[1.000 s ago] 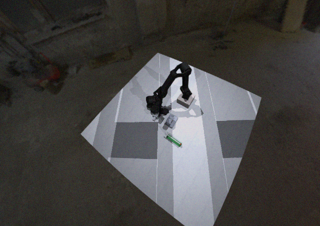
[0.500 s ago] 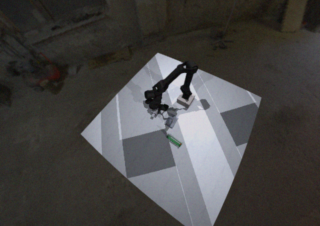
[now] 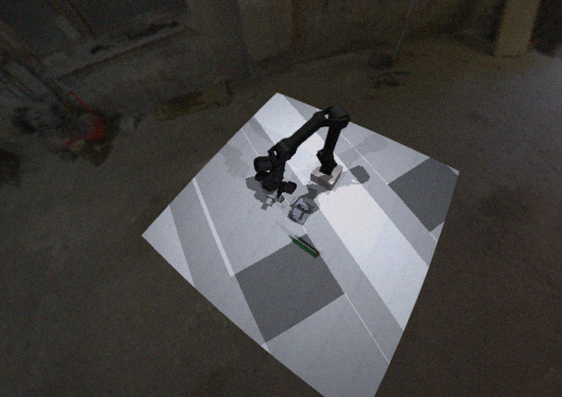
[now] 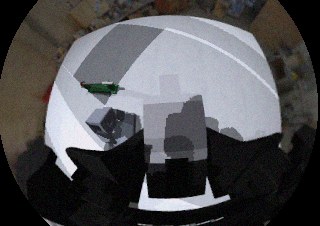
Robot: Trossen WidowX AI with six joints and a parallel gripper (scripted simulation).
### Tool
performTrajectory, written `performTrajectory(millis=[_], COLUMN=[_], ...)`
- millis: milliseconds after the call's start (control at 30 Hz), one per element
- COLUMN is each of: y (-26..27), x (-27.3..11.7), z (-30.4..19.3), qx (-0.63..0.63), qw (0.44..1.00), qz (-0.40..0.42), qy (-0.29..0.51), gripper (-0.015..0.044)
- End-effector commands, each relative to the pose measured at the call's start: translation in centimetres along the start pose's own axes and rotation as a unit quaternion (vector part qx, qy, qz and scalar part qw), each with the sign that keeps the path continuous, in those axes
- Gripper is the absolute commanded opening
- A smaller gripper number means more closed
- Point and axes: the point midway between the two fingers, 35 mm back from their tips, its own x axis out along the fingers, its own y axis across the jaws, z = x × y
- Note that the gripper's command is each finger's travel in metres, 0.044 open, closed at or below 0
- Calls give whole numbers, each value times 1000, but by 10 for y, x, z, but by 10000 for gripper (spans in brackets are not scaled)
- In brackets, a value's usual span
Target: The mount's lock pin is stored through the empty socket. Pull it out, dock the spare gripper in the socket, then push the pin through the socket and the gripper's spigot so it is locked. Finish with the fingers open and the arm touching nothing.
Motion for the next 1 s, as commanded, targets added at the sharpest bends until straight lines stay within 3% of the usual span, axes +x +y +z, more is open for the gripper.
performTrajectory(millis=[0,967], y=[2,76], x=[0,-10], z=[2,-6], qx=[5,40], qw=[1000,988], qz=[2,41], qy=[2,146], gripper=[0,0])
